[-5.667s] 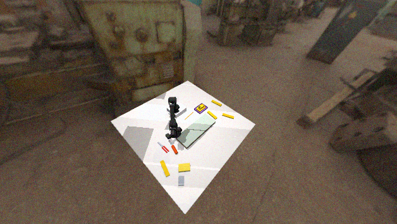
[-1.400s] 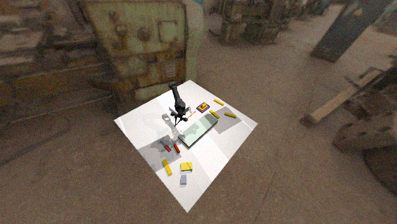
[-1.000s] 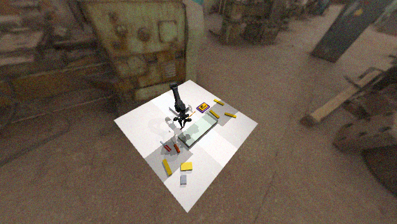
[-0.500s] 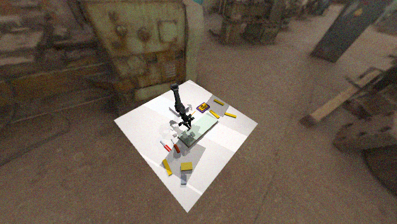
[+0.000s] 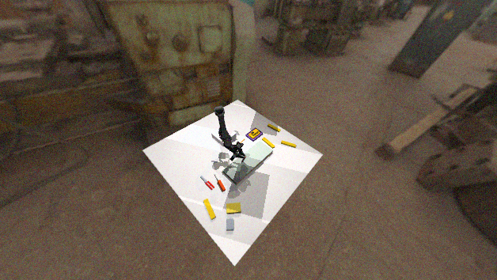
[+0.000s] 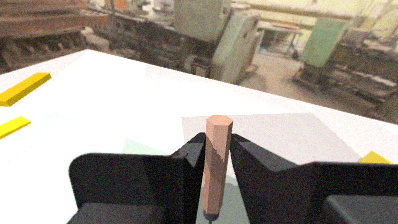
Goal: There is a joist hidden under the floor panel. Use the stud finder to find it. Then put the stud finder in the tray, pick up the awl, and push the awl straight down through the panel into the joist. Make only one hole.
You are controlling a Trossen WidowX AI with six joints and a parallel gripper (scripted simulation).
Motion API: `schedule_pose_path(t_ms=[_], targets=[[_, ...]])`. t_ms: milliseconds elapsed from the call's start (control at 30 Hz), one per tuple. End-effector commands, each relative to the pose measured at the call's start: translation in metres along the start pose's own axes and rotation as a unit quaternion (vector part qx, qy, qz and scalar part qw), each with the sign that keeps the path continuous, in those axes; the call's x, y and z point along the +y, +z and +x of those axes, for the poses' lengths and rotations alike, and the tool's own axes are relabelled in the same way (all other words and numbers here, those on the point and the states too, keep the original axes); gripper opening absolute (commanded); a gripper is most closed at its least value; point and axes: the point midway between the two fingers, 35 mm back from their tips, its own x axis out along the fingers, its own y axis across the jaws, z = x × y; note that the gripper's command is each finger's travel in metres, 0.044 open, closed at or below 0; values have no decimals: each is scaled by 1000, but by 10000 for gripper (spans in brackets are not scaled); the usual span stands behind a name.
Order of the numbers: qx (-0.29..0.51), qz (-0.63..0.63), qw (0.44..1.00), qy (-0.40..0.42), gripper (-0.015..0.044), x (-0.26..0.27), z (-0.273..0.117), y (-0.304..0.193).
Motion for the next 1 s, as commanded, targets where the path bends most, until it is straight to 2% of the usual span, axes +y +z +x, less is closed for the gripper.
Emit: schedule_pose_path(t_ms=[0,433,967], targets=[[-33,-10,997,62,0,11,2,6],[-131,-20,965,227,0,42,-7,15],[-132,-21,964,229,0,43,-6,11]])
